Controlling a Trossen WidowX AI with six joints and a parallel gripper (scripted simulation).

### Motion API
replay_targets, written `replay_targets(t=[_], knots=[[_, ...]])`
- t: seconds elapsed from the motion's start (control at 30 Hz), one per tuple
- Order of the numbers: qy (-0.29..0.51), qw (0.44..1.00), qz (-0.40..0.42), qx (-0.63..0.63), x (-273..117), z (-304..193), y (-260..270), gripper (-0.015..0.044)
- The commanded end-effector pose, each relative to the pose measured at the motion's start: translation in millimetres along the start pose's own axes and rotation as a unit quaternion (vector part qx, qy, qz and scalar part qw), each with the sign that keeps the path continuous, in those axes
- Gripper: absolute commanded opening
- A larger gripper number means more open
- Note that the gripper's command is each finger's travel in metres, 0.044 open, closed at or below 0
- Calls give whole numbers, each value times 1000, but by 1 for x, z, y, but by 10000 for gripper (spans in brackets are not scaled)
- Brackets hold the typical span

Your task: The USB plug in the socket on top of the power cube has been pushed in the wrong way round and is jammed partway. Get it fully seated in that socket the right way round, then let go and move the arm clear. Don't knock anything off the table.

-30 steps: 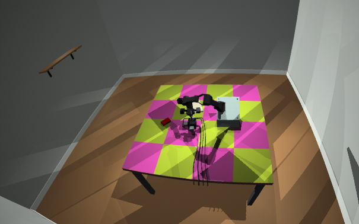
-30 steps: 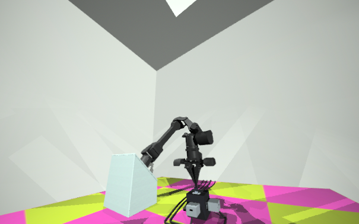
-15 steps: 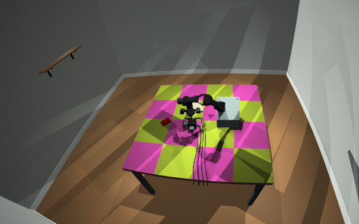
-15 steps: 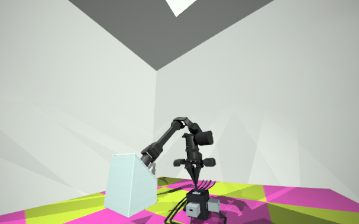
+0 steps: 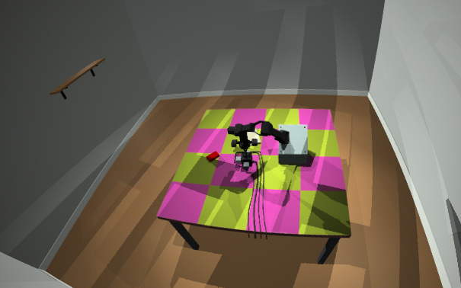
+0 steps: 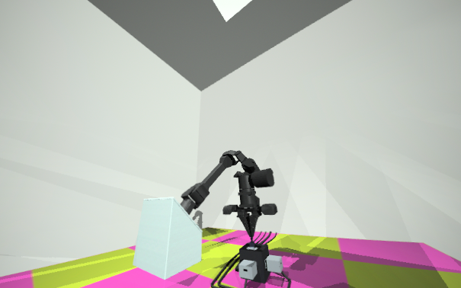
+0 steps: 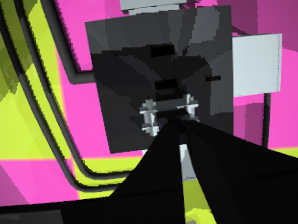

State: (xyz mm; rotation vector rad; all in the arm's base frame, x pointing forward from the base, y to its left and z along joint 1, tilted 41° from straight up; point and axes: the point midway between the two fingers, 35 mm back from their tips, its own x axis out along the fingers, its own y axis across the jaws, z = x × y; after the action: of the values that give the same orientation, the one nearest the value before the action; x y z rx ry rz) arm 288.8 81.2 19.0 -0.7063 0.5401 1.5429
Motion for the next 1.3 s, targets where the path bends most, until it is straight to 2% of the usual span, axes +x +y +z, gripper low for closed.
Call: replay_targets(t=[0.0, 1.27], knots=[[-2, 1000, 0, 3, 1, 0, 0, 0], [-2, 1000, 0, 3, 6, 0, 0, 0]])
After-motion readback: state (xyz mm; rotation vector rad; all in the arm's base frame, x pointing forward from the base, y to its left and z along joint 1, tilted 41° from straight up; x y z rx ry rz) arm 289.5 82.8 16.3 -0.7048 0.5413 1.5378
